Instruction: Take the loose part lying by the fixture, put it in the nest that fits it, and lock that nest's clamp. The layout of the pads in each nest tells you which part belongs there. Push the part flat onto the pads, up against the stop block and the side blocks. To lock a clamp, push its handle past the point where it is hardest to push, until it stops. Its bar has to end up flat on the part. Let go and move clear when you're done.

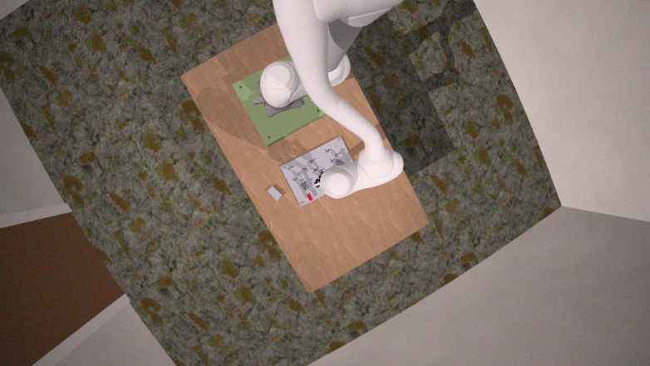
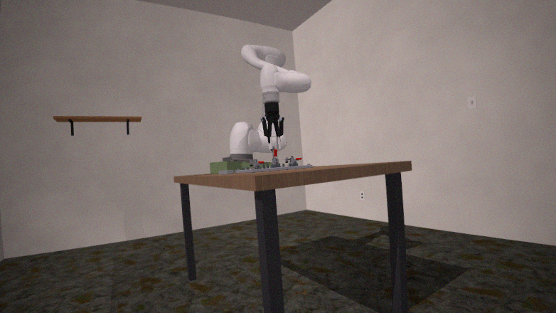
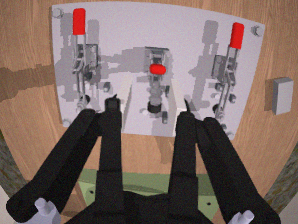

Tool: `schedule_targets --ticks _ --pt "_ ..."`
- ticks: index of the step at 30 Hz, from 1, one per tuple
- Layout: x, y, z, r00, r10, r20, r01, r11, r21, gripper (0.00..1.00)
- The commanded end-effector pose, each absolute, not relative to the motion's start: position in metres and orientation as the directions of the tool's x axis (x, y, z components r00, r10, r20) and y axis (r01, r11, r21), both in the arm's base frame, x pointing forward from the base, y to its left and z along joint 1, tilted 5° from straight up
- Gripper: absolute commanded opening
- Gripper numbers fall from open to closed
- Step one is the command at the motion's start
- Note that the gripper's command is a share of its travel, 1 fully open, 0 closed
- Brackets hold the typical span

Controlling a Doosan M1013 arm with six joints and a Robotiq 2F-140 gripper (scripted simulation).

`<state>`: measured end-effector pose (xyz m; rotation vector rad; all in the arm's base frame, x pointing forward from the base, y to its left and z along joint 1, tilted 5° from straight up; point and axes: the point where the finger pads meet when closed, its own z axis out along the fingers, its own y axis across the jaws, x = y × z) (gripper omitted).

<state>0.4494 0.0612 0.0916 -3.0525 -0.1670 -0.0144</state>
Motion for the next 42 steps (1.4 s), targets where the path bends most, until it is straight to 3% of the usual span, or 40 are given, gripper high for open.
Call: schedule_targets --ticks 1,34,35,42 --pt "0.4508 0.057 0.1077 0.995 0.102 0.016 0.103 -0.991 -0.082 0.35" --pt "0.4507 0.0568 0.1108 0.995 0.102 0.016 0.103 -0.991 -0.082 0.35" --pt "0.4507 0.0568 0.1109 0.995 0.102 0.016 0.103 -0.991 -0.082 0.62" --pt "0.4507 0.0563 0.116 0.995 0.102 0.016 0.103 -0.991 -0.082 0.62"
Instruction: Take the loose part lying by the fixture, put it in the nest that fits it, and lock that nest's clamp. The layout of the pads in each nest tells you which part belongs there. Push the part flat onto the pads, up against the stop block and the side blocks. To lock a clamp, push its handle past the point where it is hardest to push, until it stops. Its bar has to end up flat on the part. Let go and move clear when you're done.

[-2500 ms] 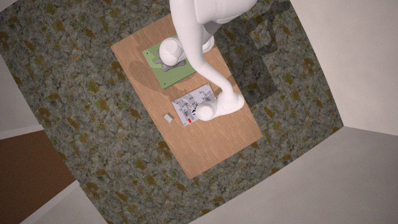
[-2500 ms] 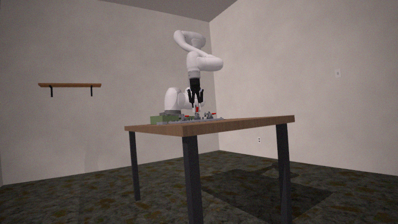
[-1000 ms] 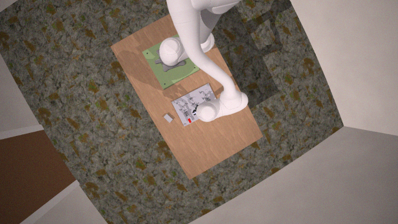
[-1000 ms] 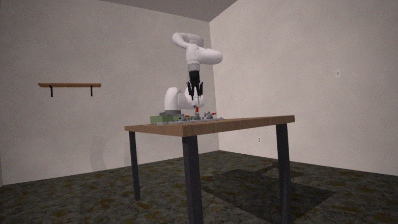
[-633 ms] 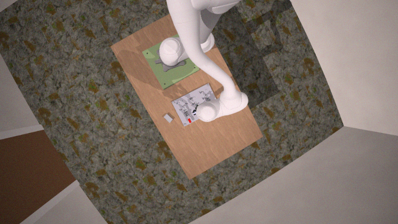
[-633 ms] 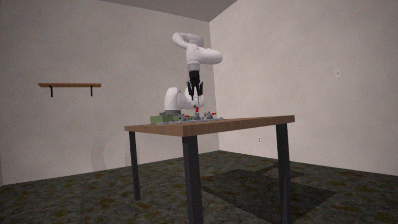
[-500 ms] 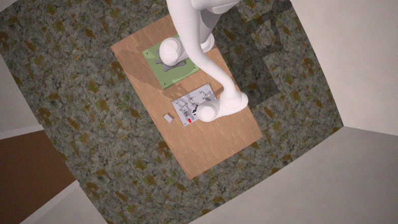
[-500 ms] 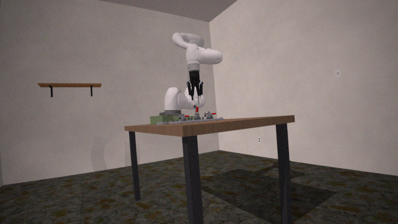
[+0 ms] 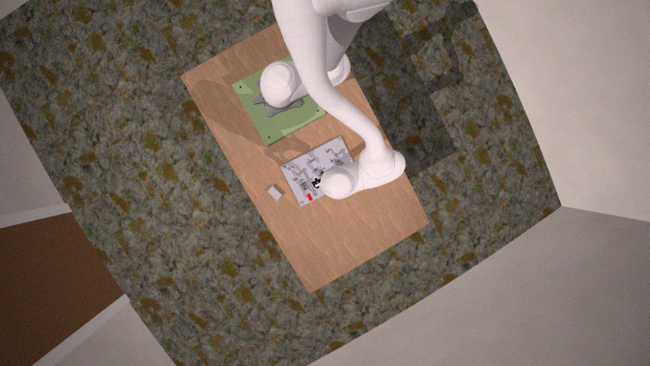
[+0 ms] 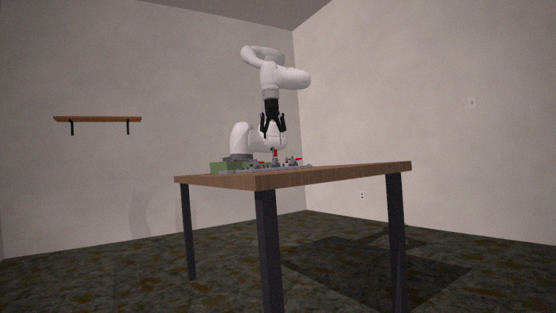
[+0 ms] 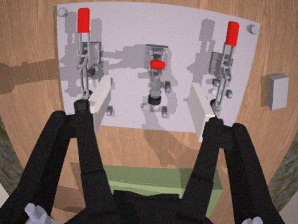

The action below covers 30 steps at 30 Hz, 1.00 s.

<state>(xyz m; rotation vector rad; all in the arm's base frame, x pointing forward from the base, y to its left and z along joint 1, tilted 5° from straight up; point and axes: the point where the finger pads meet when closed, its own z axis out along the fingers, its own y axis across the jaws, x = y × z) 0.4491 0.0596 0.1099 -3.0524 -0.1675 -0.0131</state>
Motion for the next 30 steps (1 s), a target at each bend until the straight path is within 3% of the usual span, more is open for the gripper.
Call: schedule_targets --ticks 1,12,30 --pt "0.451 0.056 0.119 0.995 0.102 0.016 0.103 -0.991 -0.082 0.62" --pt "0.45 0.053 0.157 0.995 0.102 0.016 0.103 -0.991 -0.082 0.62" --pt "0.45 0.046 0.162 0.995 0.102 0.016 0.103 -0.991 -0.082 0.62"
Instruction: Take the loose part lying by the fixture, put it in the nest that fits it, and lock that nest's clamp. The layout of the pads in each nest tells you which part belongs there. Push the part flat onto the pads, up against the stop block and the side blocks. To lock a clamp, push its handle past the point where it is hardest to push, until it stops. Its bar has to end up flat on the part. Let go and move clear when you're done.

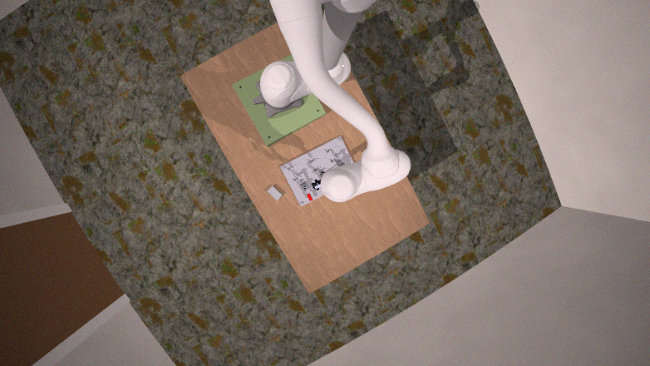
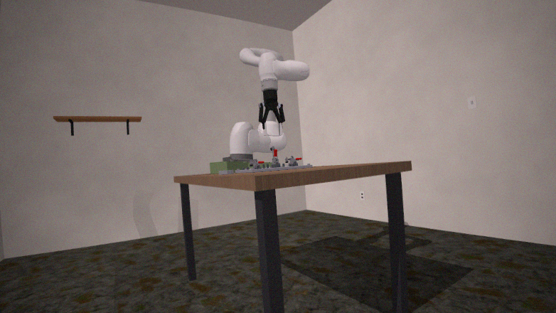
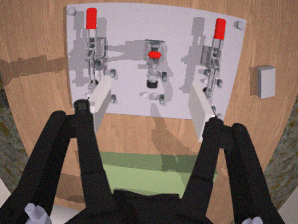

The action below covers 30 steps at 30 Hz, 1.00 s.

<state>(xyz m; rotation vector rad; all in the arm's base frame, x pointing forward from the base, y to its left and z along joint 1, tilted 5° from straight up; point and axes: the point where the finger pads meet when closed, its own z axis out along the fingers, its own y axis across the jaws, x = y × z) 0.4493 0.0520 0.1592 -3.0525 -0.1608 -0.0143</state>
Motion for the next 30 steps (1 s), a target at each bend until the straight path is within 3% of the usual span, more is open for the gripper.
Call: schedule_targets --ticks 1,18,30 --pt "0.45 0.046 0.162 0.995 0.102 0.016 0.103 -0.991 -0.082 0.62" --pt "0.449 -0.025 0.156 0.995 0.102 0.016 0.103 -0.991 -0.082 0.62" --pt "0.448 -0.119 0.148 0.995 0.102 0.016 0.103 -0.991 -0.082 0.62"
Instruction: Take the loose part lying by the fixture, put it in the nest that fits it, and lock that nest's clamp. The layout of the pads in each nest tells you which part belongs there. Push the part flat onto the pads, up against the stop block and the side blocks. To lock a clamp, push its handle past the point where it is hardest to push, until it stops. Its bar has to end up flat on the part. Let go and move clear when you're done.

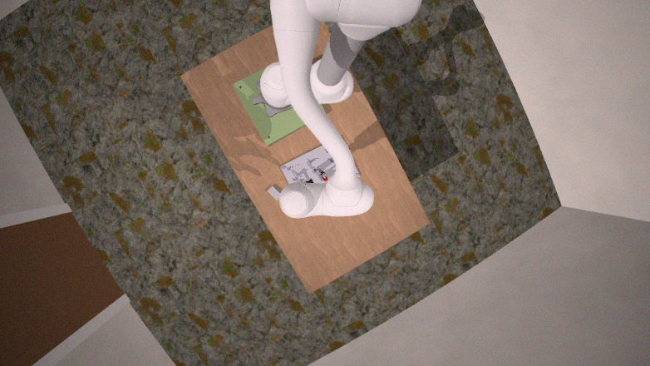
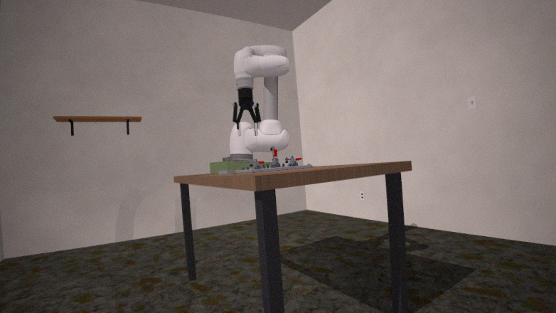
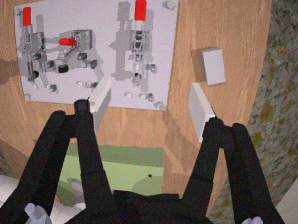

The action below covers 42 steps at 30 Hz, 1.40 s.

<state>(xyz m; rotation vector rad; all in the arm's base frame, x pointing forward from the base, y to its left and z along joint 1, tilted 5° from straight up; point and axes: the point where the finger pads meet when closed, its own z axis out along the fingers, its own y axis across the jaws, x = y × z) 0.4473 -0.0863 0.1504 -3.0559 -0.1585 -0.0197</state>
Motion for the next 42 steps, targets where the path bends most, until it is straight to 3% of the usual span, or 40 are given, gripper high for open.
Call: schedule_targets --ticks 1,18,42 --pt "0.448 -0.127 0.147 0.995 0.102 0.016 0.103 -0.991 -0.082 0.62" --pt "0.447 -0.207 0.14 0.995 0.102 0.016 0.103 -0.991 -0.082 0.62" --pt "0.447 -0.213 0.14 0.995 0.102 0.016 0.103 -0.991 -0.082 0.62"
